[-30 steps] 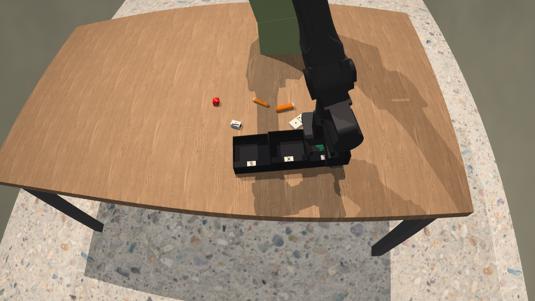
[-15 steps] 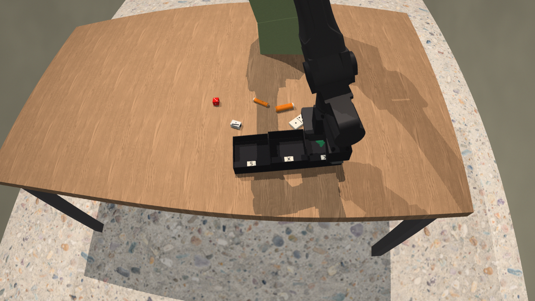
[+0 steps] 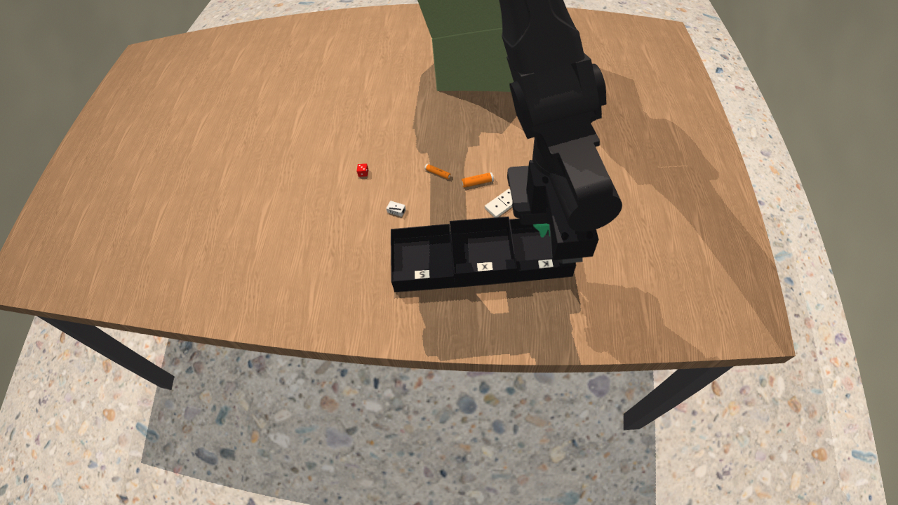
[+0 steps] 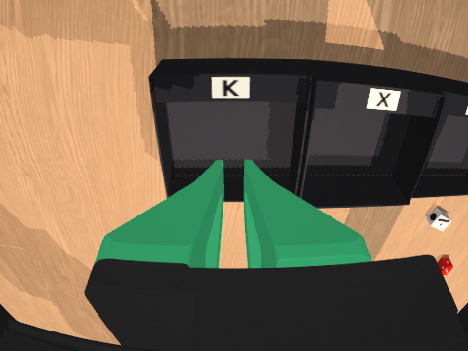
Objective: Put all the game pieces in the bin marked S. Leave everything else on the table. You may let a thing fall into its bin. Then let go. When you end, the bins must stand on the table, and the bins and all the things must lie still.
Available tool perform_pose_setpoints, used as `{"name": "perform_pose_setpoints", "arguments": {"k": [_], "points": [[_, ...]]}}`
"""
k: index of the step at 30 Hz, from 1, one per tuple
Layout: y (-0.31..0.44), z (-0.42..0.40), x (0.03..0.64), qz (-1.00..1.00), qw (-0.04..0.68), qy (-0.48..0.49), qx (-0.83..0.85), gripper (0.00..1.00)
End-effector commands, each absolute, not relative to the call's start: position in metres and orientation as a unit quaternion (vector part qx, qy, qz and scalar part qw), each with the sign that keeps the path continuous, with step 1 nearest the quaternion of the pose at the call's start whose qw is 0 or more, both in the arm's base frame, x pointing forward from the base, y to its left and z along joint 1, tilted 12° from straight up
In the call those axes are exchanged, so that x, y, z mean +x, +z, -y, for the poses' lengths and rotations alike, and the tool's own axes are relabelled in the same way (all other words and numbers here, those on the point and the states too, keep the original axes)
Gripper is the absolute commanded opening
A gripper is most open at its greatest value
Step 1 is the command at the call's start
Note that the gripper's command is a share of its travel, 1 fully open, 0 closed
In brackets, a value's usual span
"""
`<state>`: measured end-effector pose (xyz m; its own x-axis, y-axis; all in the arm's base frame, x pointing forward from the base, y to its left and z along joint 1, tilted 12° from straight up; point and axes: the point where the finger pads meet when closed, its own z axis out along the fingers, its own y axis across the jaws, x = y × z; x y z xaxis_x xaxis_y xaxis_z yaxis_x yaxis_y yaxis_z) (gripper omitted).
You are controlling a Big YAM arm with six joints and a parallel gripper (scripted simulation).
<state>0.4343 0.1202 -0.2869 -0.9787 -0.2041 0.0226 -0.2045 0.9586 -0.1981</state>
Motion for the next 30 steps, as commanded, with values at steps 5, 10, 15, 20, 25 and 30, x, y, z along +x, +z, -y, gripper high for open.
{"name": "perform_pose_setpoints", "arguments": {"k": [5, 10, 15, 20, 25, 30], "points": [[-0.289, -0.128, 0.43, 0.989, -0.005, 0.099, 0.106, 0.09], [-0.292, -0.128, 0.427, 0.989, -0.002, 0.1, 0.106, 0.09], [-0.293, -0.127, 0.426, 0.989, -0.002, 0.1, 0.106, 0.09], [-0.293, -0.128, 0.426, 0.989, -0.002, 0.1, 0.106, 0.09], [-0.294, -0.128, 0.425, 0.989, -0.002, 0.1, 0.106, 0.09], [-0.294, -0.128, 0.425, 0.989, -0.003, 0.099, 0.106, 0.09]]}}
